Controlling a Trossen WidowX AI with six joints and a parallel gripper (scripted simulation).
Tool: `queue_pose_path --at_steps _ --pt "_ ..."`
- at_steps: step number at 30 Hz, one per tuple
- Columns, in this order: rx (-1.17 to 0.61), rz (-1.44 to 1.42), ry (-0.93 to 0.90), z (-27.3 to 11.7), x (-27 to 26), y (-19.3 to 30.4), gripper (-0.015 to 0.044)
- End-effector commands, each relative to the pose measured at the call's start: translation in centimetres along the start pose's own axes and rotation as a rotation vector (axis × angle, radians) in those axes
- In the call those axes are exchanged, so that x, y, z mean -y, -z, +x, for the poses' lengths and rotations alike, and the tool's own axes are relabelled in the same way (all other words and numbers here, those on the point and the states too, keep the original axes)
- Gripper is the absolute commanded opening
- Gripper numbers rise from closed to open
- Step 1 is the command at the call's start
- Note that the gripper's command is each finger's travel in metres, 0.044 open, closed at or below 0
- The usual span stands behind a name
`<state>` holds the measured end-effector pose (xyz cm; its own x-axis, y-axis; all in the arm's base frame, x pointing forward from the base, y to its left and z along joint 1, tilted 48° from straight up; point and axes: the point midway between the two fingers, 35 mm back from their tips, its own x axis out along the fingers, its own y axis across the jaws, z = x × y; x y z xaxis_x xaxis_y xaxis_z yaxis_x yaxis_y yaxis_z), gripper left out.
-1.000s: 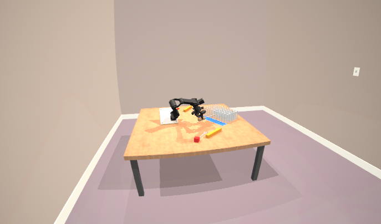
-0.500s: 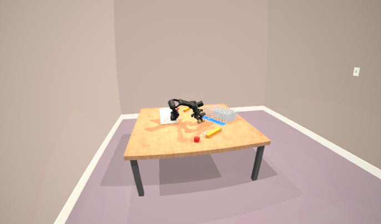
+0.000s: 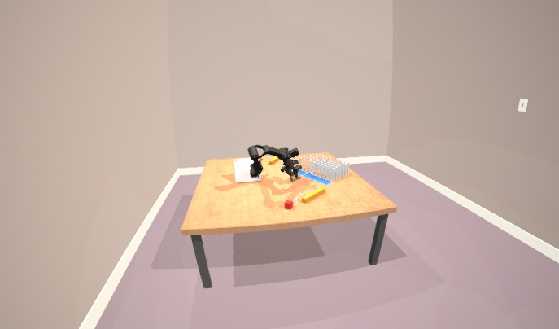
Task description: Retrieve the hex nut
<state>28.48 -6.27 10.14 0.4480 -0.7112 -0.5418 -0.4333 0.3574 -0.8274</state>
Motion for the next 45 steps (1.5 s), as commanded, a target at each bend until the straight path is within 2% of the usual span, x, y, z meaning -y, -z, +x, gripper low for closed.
queue_pose_path --at_steps 1,45 --pt "0.005 0.006 -0.001 0.1 0.1 -0.3 0.0000" --pt "0.005 0.009 0.000 0.8 0.1 -2.5 0.0000"
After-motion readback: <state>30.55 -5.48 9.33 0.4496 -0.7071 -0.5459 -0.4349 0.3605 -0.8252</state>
